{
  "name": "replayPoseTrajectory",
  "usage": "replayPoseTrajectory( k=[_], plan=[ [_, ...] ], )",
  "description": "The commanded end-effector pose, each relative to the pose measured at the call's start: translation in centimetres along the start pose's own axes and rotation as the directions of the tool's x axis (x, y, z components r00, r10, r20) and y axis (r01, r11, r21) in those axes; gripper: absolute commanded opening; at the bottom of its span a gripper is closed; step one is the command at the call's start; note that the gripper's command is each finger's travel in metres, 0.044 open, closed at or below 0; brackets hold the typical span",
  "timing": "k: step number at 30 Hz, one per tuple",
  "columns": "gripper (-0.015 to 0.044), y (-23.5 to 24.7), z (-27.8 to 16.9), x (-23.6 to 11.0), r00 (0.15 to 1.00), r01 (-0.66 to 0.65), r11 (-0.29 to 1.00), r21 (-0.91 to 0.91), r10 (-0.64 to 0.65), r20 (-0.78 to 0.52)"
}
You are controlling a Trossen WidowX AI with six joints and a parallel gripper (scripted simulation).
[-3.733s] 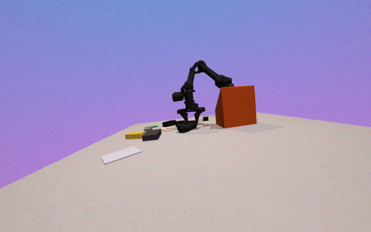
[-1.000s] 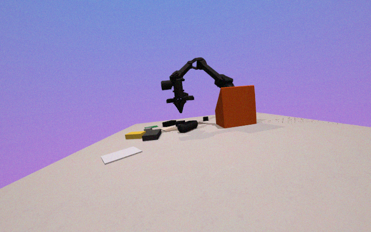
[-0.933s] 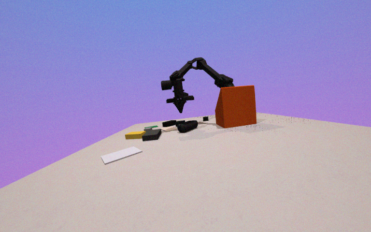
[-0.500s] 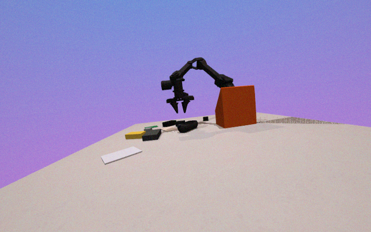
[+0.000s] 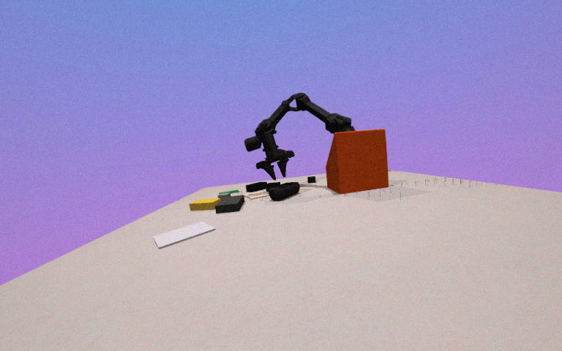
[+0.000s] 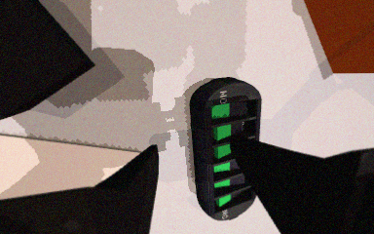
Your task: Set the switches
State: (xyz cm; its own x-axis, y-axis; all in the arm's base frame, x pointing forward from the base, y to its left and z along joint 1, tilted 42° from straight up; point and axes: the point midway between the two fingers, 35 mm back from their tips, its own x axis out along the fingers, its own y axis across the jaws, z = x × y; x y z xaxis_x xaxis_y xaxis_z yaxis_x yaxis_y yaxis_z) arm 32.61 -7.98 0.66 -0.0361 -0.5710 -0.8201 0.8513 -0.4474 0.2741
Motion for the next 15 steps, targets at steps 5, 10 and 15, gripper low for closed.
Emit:
replayPoseTrajectory(
  k=[5, 10, 15],
  plan=[
    [0.0073, 0.5, 1.37, 1.05, 0.997, 0.074, 0.997, 0.002, -0.074, -0.012],
    [0.0, 0.5, 1.37, 1.05, 0.997, 0.074, 0.997, 0.002, -0.074, -0.012],
    [0.0, 0.5, 1.37, 1.05, 0.997, 0.074, 0.997, 0.002, -0.074, -0.012]
  ],
)
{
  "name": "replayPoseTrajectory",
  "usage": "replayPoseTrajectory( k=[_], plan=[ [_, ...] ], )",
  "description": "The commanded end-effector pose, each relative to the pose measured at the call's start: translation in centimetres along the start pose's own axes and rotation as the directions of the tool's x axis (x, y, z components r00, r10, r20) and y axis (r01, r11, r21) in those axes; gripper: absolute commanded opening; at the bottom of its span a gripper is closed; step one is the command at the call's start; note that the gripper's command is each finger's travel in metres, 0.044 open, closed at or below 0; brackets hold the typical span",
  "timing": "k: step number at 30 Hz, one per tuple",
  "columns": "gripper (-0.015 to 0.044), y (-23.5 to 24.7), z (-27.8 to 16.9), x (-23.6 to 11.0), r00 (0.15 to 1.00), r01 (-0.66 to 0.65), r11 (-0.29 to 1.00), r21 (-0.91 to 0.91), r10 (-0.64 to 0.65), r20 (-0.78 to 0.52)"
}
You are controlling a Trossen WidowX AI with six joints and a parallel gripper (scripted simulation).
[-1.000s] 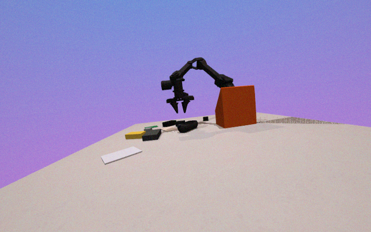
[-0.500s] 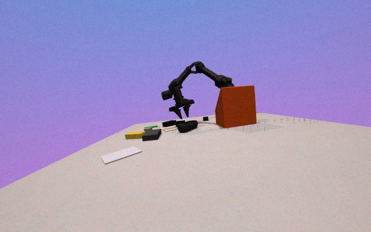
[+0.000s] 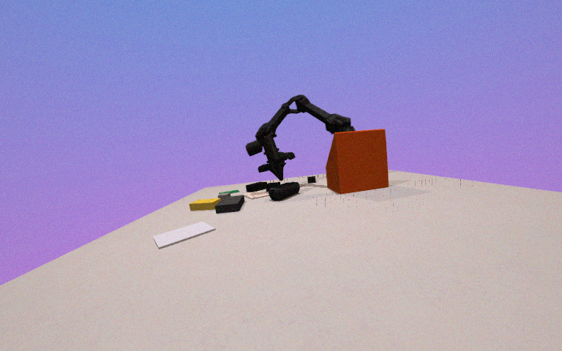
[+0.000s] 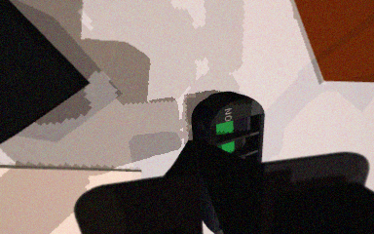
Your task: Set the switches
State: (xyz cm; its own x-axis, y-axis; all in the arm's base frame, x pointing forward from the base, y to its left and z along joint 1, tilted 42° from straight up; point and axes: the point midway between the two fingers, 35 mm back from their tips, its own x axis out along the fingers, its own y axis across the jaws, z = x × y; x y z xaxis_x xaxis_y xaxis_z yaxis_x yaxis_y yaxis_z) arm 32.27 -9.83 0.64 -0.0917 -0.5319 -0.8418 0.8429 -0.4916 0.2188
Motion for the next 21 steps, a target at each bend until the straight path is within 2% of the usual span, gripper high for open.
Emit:
replayPoseTrajectory(
  k=[1, 12, 17, 21],
  plan=[
    [0.0, 0.0, -0.1, 0.0, 1.0, 0.003, 1.0, -0.006, -0.003, -0.003],
    [0.0, -0.4, -1.1, 0.4, 1.0, -0.028, 1.0, -0.008, 0.028, 0.01],
    [0.0, -4.0, -6.1, 2.0, 0.977, -0.212, 0.977, -0.026, 0.212, 0.036],
    [0.0, -8.2, -9.1, 3.1, 0.917, -0.397, 0.917, -0.027, 0.398, 0.025]
  ],
)
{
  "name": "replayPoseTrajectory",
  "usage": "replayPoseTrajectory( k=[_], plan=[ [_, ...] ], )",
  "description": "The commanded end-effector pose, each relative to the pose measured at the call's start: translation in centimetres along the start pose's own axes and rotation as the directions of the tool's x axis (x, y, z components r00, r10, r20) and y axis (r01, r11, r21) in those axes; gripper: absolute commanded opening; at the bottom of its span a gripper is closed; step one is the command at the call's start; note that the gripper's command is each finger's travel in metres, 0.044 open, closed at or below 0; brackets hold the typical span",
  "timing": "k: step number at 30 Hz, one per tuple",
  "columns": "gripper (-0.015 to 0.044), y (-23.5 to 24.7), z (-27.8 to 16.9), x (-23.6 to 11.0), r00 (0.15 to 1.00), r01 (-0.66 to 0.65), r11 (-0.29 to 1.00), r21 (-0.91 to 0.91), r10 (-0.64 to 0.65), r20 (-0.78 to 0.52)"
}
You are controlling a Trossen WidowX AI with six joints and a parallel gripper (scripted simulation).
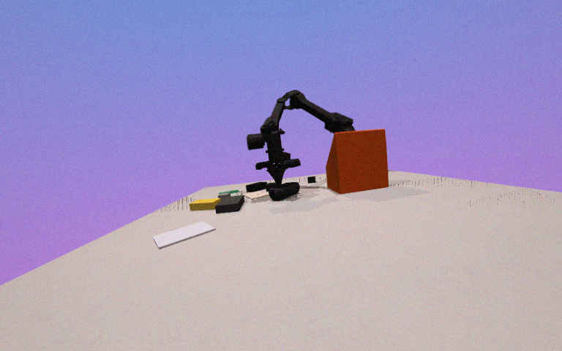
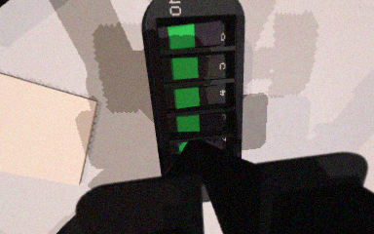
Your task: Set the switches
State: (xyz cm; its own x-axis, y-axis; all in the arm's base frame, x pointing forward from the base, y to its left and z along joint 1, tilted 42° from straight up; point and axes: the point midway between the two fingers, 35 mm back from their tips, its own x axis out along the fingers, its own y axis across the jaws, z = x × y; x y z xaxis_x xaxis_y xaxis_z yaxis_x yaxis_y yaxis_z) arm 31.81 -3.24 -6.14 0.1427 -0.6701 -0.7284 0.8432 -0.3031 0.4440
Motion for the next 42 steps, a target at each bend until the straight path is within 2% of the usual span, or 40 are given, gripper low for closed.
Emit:
replayPoseTrajectory(
  k=[1, 3, 5, 21, 24, 33, 42],
  plan=[
    [0.0, -4.2, -1.9, -0.3, 0.986, -0.165, 0.986, 0.001, 0.165, -0.007],
    [0.0, -6.2, -2.4, -0.7, 0.966, -0.257, 0.966, 0.014, 0.257, -0.025],
    [0.0, -6.9, -2.5, -0.8, 0.957, -0.289, 0.957, 0.021, 0.29, -0.033],
    [0.0, -6.8, -2.6, -0.8, 0.958, -0.284, 0.959, 0.015, 0.284, -0.034],
    [0.0, -5.8, -1.5, -1.1, 0.97, -0.243, 0.97, 0.011, 0.243, -0.027],
    [0.0, -1.8, 6.8, -2.9, 1.0, -0.011, 1.0, 0.008, 0.012, -0.026],
    [0.0, -1.7, 7.5, -2.7, 1.0, 0.005, 1.0, 0.009, -0.005, -0.029]
  ],
)
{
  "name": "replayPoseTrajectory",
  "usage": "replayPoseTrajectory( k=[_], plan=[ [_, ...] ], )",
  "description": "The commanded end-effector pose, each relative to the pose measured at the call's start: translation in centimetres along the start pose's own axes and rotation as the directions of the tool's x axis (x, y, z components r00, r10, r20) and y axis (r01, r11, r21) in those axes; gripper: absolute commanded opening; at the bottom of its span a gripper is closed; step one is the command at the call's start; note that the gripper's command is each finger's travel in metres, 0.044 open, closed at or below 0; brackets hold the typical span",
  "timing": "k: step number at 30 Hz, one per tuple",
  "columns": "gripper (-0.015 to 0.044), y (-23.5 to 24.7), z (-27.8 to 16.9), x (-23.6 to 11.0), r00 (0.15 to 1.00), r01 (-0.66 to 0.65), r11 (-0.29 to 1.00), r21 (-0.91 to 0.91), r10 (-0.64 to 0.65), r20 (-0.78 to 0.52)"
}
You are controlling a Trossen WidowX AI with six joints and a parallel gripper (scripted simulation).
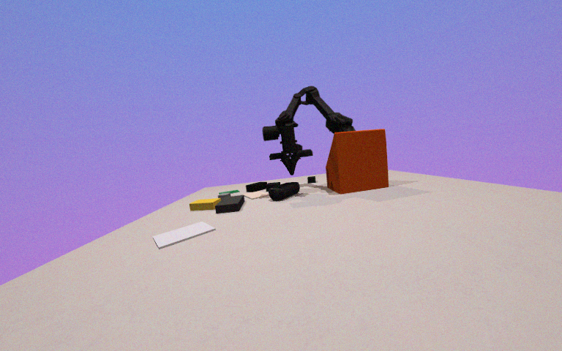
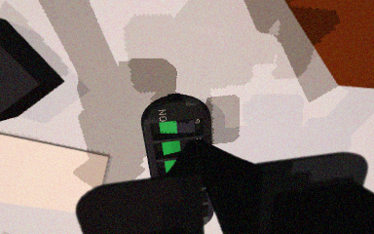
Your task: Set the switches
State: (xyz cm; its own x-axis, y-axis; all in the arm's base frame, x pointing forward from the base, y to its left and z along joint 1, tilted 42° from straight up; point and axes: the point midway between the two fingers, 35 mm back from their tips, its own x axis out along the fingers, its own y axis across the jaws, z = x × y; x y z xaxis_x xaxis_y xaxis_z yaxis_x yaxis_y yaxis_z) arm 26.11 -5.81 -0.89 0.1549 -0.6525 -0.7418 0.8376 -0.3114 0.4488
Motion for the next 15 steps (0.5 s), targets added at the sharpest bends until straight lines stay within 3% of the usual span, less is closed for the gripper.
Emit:
replayPoseTrajectory(
  k=[1, 15],
  plan=[
    [0.0, 0.0, 0.0, 0.4, 1.0, 0.004, 1.0, -0.002, -0.004, -0.004],
    [0.0, 0.0, 0.0, 2.6, 1.0, 0.004, 1.0, -0.002, -0.004, -0.003]
  ],
)
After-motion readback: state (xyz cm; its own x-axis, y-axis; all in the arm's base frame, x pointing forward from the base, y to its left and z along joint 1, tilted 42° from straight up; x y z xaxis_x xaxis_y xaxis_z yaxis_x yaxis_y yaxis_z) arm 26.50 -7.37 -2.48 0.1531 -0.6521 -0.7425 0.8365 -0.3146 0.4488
